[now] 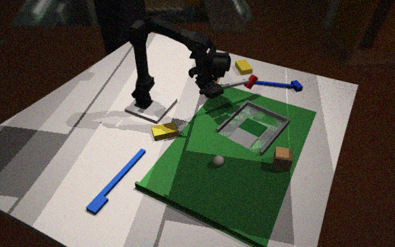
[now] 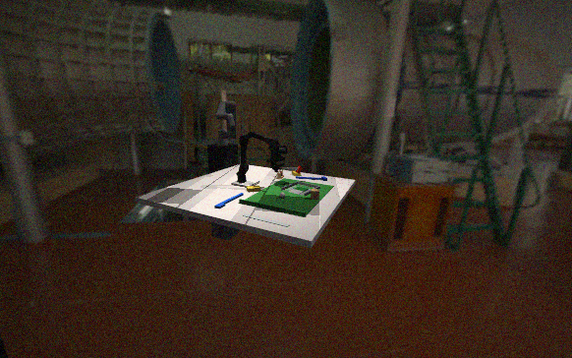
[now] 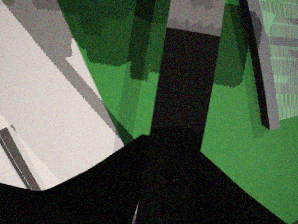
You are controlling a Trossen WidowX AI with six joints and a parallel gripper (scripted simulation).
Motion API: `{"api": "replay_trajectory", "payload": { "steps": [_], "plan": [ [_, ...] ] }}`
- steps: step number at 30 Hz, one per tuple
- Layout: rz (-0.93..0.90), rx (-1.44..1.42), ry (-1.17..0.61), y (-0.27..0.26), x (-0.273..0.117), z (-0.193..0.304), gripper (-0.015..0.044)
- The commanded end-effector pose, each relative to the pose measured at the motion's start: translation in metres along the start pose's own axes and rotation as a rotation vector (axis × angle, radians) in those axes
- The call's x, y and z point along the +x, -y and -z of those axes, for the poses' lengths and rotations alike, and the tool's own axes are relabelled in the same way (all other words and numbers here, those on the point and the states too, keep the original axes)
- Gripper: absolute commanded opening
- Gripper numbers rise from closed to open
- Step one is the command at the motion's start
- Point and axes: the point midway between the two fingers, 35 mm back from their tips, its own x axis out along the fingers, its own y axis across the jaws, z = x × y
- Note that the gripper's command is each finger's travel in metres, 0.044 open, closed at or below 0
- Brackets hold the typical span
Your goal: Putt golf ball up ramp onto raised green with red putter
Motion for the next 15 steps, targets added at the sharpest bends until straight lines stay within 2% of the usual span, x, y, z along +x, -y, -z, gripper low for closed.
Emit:
{"api": "replay_trajectory", "payload": {
  "steps": [1, 15],
  "plan": [
    [0.019, 0.088, -0.003, 0.013, -0.006, 0.011, 0.0],
    [0.063, 0.459, -0.029, 0.053, -0.02, 0.068, 0.0]
  ]
}}
